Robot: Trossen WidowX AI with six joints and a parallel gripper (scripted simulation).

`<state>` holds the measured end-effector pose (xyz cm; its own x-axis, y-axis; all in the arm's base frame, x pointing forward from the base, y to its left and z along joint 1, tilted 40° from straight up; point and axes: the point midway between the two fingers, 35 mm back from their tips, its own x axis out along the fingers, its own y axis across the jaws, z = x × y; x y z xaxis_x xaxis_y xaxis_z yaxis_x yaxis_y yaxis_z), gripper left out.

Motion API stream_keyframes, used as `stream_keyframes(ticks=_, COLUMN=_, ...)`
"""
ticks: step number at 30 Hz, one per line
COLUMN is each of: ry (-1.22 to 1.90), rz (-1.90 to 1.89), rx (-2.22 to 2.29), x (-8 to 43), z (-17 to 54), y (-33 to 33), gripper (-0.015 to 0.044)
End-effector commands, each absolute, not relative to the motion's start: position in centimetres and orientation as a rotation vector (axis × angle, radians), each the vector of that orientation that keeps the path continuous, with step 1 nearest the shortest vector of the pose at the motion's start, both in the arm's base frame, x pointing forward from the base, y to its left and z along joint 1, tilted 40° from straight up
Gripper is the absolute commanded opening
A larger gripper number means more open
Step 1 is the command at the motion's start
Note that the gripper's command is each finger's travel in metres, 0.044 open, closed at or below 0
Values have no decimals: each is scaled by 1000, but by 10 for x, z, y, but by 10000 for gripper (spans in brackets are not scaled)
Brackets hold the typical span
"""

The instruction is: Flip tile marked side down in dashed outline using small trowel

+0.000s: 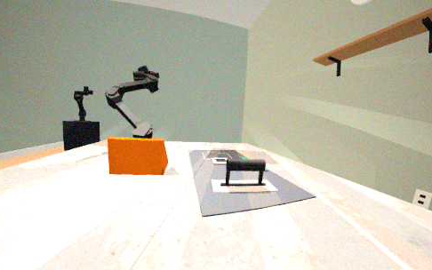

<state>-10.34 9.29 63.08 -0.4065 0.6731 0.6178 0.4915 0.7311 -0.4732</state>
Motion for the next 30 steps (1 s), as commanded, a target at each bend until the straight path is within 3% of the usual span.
stream_keyframes(ticks=1, ry=-1983, rz=361, rx=-808, x=-77, z=640, y=96, gripper=300)
stream_keyframes(ticks=30, ry=-1218, rz=699, rx=-210, x=134, z=663, y=97, gripper=300)
